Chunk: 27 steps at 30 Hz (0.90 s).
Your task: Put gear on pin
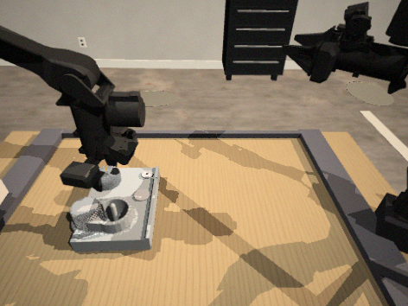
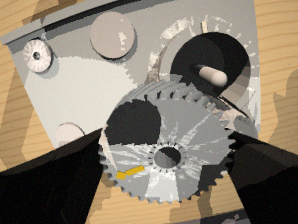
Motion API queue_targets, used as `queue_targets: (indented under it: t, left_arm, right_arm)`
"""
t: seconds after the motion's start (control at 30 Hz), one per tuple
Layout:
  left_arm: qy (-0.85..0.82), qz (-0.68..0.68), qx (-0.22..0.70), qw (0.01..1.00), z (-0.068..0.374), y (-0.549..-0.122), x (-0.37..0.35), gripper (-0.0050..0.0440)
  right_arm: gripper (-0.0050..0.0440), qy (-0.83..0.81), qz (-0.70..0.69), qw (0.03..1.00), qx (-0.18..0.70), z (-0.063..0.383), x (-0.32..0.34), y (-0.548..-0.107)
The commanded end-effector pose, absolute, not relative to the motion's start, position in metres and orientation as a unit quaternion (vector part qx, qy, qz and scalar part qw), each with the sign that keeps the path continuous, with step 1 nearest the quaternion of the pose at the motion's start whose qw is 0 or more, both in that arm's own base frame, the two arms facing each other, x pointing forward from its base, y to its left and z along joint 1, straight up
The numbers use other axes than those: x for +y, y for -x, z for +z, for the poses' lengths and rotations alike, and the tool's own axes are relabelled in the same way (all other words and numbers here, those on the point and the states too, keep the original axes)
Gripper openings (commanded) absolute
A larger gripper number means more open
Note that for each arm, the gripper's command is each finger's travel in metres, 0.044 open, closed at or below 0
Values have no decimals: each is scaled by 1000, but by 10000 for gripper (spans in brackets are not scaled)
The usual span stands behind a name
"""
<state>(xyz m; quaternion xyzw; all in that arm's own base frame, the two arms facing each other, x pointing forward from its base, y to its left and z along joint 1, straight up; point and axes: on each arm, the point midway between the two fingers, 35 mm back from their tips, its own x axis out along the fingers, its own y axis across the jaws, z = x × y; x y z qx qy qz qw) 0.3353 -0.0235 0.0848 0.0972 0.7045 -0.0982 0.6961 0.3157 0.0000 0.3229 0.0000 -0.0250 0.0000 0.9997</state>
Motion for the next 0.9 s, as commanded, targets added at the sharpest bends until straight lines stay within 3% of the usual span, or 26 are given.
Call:
queue_targets:
  t: [0.0, 0.27, 0.87]
  left_arm:
    - [-121, -120, 672, 720, 128, -339, -44, 0]
    - [-225, -218, 654, 688, 108, -340, -50, 0]
    - [-256, -250, 648, 672, 76, -354, -71, 0]
  right_arm:
    - [400, 0, 0, 999, -35, 331, 0, -314]
    - [400, 0, 0, 999, -35, 331, 0, -314]
    - [400, 0, 0, 999, -35, 331, 0, -314]
